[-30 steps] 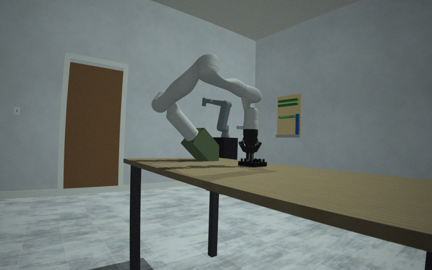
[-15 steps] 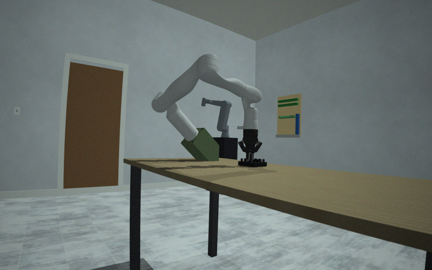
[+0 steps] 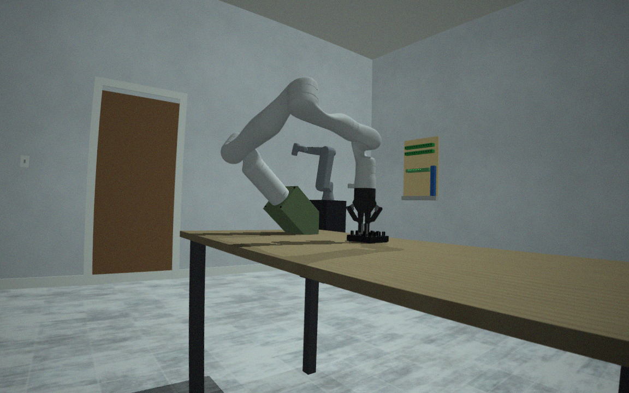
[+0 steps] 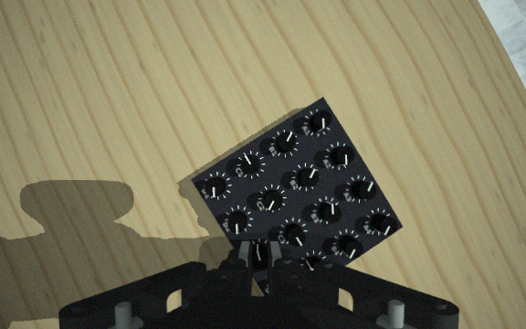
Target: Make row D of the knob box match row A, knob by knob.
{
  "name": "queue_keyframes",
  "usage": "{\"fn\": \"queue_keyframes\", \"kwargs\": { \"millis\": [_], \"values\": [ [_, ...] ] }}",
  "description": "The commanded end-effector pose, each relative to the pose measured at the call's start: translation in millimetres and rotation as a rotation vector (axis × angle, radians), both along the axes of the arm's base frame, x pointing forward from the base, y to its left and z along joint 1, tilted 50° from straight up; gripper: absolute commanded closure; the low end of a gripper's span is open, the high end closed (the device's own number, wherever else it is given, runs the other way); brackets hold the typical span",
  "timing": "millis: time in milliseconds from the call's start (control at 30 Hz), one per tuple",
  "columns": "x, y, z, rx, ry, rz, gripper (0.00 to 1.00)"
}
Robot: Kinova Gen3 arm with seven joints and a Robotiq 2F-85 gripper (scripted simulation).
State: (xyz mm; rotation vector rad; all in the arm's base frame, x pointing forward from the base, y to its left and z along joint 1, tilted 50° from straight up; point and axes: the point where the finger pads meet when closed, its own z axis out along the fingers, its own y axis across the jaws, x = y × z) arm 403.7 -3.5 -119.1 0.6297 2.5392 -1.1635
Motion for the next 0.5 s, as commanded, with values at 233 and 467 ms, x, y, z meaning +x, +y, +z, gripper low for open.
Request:
{"fn": "queue_keyframes", "kwargs": {
  "millis": [233, 467],
  "values": [
    [0.3, 0.9, 0.2, 0.009, -0.091, -0.073, 0.92],
    [0.3, 0.9, 0.2, 0.018, -0.188, -0.154, 0.92]
  ]
}}
